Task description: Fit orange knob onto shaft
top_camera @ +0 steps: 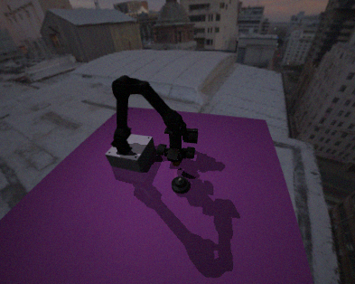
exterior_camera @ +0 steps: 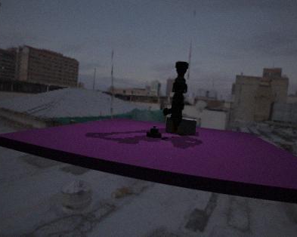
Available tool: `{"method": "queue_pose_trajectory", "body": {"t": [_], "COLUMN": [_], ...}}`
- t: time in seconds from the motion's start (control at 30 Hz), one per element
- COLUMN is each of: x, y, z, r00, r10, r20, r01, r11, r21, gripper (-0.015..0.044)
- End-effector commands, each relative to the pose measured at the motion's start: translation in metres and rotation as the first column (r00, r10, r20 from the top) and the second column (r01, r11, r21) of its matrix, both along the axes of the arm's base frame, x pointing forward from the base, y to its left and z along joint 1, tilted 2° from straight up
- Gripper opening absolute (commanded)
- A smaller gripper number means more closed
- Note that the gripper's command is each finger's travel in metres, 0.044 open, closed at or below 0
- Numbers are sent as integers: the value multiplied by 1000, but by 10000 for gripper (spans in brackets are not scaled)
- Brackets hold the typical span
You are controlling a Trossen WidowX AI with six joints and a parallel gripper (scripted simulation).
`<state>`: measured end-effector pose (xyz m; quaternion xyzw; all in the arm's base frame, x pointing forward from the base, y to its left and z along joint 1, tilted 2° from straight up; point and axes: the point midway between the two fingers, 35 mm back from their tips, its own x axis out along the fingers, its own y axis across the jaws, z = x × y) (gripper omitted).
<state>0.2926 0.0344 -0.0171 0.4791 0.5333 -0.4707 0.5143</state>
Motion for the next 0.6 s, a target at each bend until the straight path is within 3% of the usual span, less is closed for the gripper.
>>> {"method": "queue_pose_trajectory", "body": {"t": [0.0,0.27,0.57], "x": [7,-3,-3], "y": [2,4,4], "z": [42,105,106], "r00": [1000,1000,999], "r10": [-5,-5,-4], "r20": [27,27,38], "r01": [5,5,4], "r11": [1000,1000,1000], "r21": [-1,-1,1], "gripper": [0,0,0]}}
